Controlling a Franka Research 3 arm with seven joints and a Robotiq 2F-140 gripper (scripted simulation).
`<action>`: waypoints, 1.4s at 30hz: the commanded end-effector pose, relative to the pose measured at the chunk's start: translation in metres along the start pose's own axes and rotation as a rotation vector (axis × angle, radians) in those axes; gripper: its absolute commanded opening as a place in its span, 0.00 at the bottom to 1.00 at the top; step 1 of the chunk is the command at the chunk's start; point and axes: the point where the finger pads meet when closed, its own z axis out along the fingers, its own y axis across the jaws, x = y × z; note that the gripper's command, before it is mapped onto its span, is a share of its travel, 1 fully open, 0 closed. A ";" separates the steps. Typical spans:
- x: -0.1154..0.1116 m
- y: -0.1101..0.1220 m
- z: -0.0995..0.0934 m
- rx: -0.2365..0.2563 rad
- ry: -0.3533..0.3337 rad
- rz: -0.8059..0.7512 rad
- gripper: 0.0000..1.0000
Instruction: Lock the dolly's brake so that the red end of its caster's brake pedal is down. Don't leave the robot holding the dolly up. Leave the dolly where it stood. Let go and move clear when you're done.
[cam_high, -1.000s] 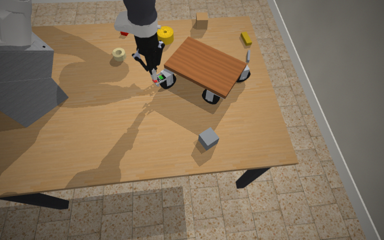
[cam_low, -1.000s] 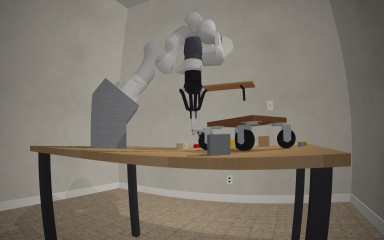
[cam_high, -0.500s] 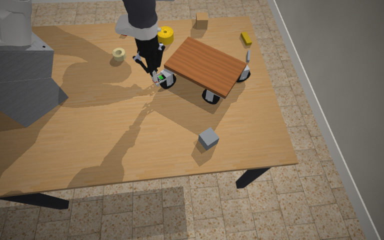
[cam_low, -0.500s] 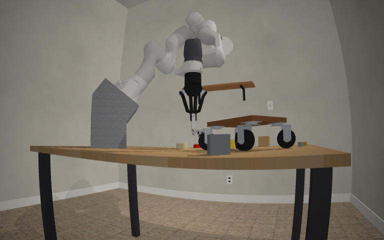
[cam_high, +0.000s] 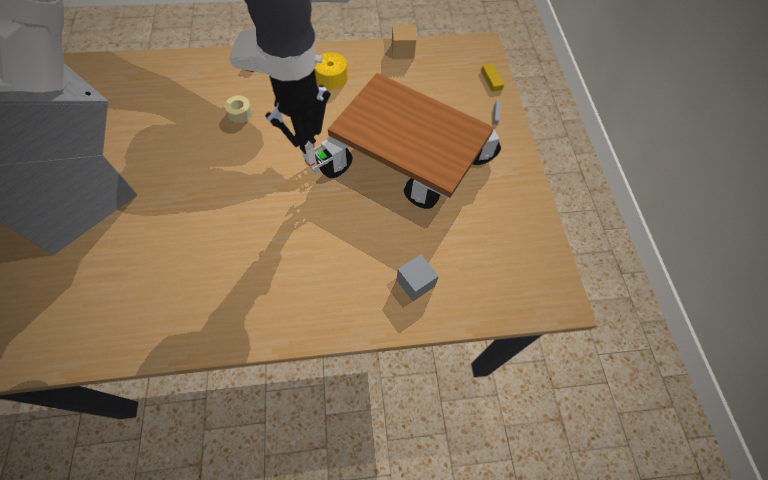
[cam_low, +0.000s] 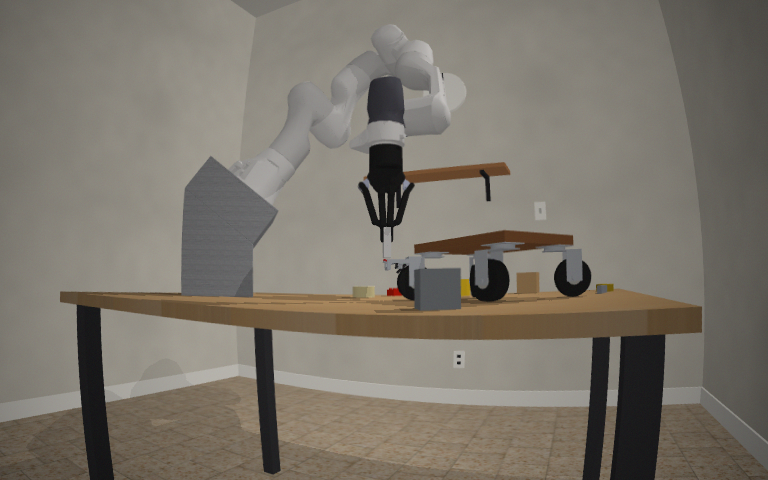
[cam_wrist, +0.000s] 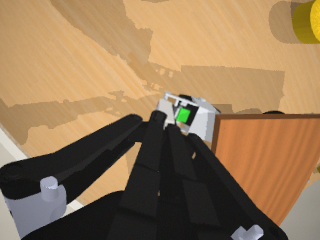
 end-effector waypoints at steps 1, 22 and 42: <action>0.000 0.000 0.001 0.001 -0.002 -0.008 0.00; 0.000 0.000 0.001 0.001 -0.002 -0.008 0.00; 0.000 0.000 0.007 0.001 -0.002 -0.008 0.00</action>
